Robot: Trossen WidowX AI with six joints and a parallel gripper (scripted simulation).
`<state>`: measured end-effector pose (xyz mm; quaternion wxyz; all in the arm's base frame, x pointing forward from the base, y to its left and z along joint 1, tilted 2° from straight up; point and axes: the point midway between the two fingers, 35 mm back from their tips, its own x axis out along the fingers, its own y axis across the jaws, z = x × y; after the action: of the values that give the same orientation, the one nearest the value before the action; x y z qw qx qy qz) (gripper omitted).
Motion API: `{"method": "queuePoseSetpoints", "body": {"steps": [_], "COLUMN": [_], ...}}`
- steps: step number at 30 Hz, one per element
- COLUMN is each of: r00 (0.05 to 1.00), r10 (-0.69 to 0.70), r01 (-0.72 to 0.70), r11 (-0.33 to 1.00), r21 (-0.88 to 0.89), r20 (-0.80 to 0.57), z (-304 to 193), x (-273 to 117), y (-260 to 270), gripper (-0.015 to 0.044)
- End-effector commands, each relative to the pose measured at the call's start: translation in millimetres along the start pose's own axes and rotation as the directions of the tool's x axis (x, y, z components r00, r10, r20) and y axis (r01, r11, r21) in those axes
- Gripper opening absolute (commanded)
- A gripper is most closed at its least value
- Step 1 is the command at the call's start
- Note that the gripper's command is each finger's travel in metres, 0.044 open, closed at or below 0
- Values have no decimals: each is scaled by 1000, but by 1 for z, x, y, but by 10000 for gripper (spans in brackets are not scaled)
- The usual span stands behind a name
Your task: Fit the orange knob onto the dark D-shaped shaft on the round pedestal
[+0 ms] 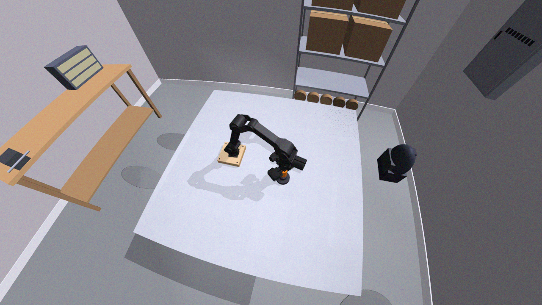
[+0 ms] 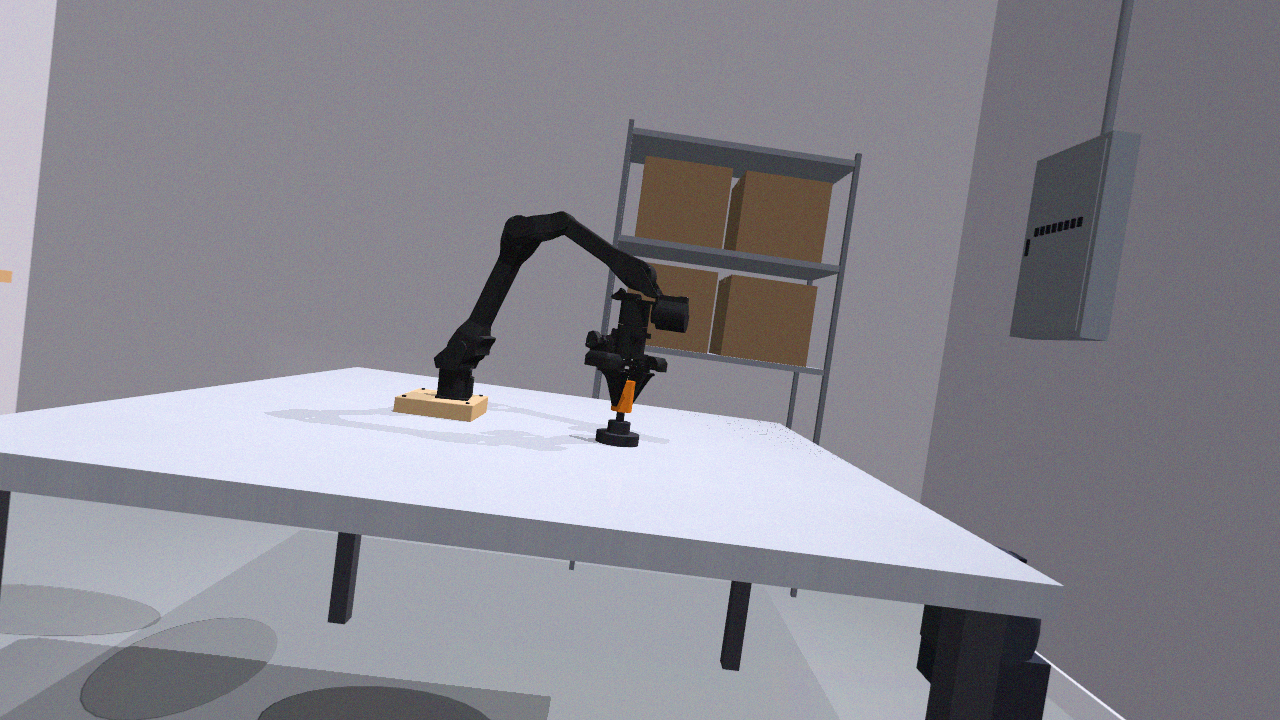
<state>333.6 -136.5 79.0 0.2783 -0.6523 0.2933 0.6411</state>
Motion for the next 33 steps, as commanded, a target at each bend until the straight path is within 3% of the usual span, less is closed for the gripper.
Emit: {"method": "queuePoseSetpoints", "body": {"steps": [1, 6, 33], "r00": [1000, 1000, 1000], "r10": [3, 3, 3], "r01": [-4, -4, -4], "r11": [999, 979, 979], "r21": [-49, -203, -203], "r20": [-5, -5, -5], "z": [-2, -1, -1], "x": [-2, 1, -1], "y": [0, 0, 0], "gripper": [0, 0, 0]}}
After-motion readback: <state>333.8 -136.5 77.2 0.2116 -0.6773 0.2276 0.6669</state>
